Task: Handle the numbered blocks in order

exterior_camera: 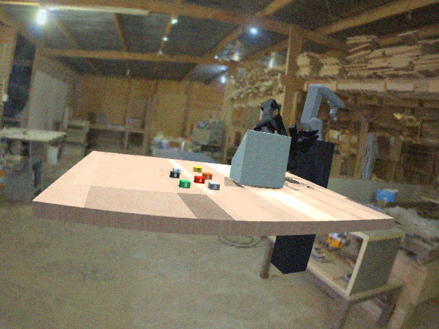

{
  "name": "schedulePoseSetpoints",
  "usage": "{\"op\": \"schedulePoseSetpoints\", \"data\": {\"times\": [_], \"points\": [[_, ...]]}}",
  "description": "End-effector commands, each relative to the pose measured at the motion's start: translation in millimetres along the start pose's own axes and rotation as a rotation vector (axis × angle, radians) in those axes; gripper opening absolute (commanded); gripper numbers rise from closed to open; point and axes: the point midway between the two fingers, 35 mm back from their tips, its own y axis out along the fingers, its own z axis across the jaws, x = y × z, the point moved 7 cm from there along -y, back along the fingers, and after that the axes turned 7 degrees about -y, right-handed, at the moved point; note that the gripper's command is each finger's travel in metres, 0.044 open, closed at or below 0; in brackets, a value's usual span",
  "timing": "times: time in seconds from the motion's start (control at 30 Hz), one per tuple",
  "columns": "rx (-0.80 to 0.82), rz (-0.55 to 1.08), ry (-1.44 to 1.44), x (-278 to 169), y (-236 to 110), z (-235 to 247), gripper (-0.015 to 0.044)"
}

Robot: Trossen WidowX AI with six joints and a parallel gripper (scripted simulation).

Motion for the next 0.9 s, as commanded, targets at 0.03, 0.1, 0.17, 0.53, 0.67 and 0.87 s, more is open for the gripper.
{"op": "schedulePoseSetpoints", "data": {"times": [0.03, 0.1, 0.17, 0.53, 0.67, 0.87], "points": [[0.005, 0.009, 0.026, -1.0, -3.3, 1.6, 0.04], [0.017, 0.04, 0.104, -3.6, -13.6, 6.3, 0.04], [0.031, 0.095, 0.233, -7.2, -31.6, 13.4, 0.04], [-0.11, 0.506, 0.97, 4.3, -145.9, 29.3, 0.04], [-0.226, 0.633, 1.149, 16.4, -178.8, 26.5, 0.04], [-0.4, 0.799, 1.387, 37.8, -212.9, 10.2, 0.04]]}}
